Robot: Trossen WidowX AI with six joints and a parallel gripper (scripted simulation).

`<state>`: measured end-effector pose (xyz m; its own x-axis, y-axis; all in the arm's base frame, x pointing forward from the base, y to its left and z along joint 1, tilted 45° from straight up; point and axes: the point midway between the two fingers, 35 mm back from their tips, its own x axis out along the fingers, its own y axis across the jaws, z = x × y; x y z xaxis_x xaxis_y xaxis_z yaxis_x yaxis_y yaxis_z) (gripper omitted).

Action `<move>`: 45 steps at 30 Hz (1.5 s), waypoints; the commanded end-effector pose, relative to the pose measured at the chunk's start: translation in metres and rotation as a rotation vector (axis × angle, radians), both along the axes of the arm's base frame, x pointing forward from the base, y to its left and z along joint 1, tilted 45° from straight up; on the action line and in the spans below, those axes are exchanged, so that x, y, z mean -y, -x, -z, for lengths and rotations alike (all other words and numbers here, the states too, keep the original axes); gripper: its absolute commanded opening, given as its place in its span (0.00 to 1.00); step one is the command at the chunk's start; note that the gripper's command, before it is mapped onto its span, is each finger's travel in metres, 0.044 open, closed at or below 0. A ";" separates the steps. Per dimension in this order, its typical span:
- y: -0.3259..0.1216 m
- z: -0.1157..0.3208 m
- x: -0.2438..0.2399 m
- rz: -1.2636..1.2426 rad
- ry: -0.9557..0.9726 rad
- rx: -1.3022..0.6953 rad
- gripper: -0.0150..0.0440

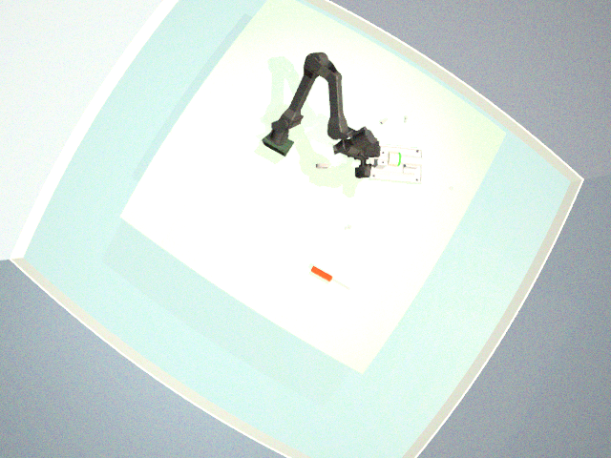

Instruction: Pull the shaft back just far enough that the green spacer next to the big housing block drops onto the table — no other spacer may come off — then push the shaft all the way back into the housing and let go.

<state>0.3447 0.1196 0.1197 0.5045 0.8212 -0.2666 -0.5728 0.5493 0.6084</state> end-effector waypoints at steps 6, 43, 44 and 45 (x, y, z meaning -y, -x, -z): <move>0.000 0.000 0.000 0.000 0.000 0.000 0.38; 0.011 0.005 0.007 0.004 -0.001 -0.009 0.25; 0.011 0.005 0.007 0.004 -0.001 -0.009 0.25; 0.012 0.005 0.007 0.004 -0.001 -0.009 0.25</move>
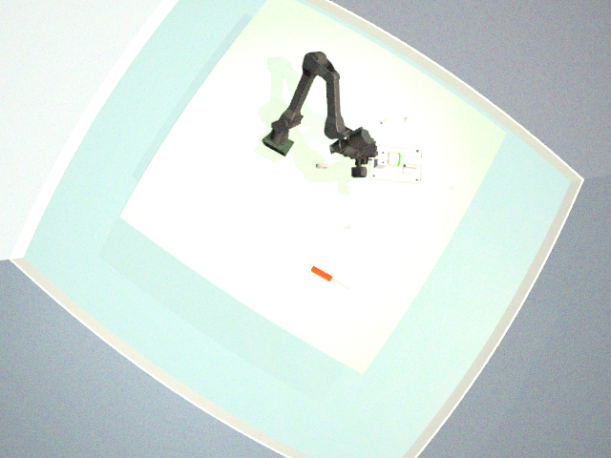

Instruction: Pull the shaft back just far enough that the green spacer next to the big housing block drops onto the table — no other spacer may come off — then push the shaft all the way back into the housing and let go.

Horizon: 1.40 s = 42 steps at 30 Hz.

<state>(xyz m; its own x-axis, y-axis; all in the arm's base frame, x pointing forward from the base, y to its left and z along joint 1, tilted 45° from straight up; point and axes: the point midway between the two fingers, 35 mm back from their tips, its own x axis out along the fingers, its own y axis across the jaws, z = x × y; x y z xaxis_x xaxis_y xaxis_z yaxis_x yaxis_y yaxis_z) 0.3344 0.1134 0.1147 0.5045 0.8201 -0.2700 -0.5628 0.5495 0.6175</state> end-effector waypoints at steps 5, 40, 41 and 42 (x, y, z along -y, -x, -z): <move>0.002 0.000 0.001 -0.001 0.002 0.003 0.25; 0.005 0.001 0.002 -0.001 0.002 0.003 0.25; 0.005 0.001 0.002 -0.001 0.002 0.003 0.25; 0.005 0.001 0.002 -0.001 0.002 0.003 0.25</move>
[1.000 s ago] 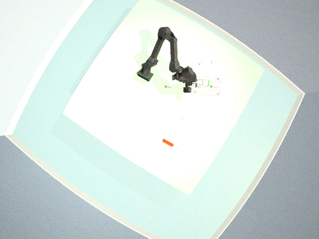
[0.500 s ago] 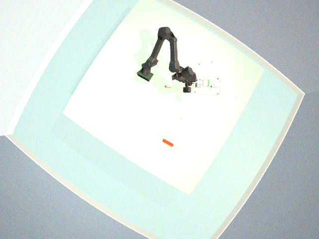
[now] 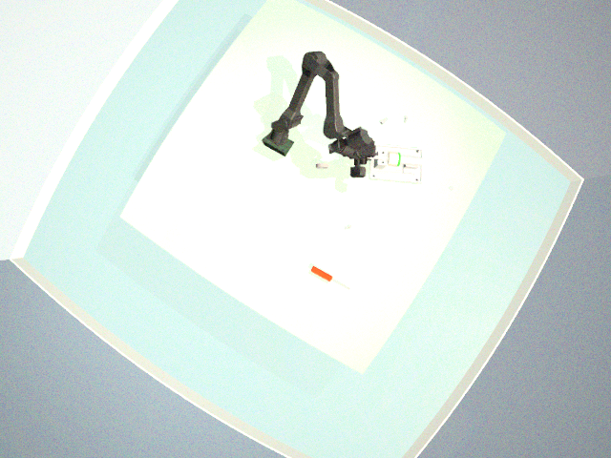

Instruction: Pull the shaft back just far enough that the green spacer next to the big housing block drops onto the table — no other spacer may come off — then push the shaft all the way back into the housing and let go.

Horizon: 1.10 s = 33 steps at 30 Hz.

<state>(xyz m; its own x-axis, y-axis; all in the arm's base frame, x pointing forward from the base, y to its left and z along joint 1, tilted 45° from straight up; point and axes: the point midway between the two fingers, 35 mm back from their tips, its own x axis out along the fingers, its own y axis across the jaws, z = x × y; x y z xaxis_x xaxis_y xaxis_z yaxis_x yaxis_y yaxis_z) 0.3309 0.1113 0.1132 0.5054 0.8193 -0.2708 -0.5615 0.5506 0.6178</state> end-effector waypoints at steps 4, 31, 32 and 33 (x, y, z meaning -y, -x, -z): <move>0.002 0.000 0.001 -0.002 0.002 0.004 0.25; 0.004 0.001 0.002 -0.002 0.002 0.004 0.25; 0.004 0.001 0.002 -0.002 0.002 0.004 0.25; 0.004 0.001 0.002 -0.002 0.002 0.004 0.25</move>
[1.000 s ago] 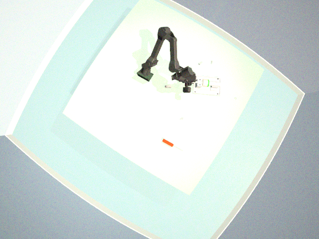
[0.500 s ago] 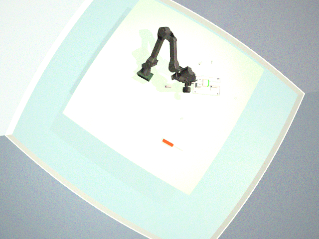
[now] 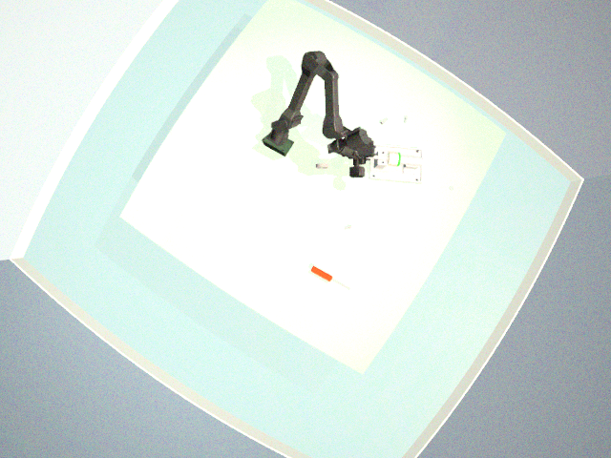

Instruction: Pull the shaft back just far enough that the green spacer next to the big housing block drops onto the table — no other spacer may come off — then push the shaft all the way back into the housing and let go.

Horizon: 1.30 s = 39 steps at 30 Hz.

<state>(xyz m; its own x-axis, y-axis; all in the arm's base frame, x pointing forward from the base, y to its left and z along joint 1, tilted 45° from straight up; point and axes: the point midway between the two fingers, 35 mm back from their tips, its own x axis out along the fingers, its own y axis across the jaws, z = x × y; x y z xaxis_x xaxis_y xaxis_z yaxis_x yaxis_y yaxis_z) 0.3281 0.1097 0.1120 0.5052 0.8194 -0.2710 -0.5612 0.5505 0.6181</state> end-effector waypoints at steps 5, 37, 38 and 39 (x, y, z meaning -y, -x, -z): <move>0.002 0.000 0.001 -0.002 0.002 0.004 0.25; 0.004 0.001 0.002 -0.002 0.002 0.004 0.25; 0.004 0.001 0.002 -0.002 0.002 0.004 0.25; 0.005 0.001 0.002 -0.002 0.002 0.004 0.25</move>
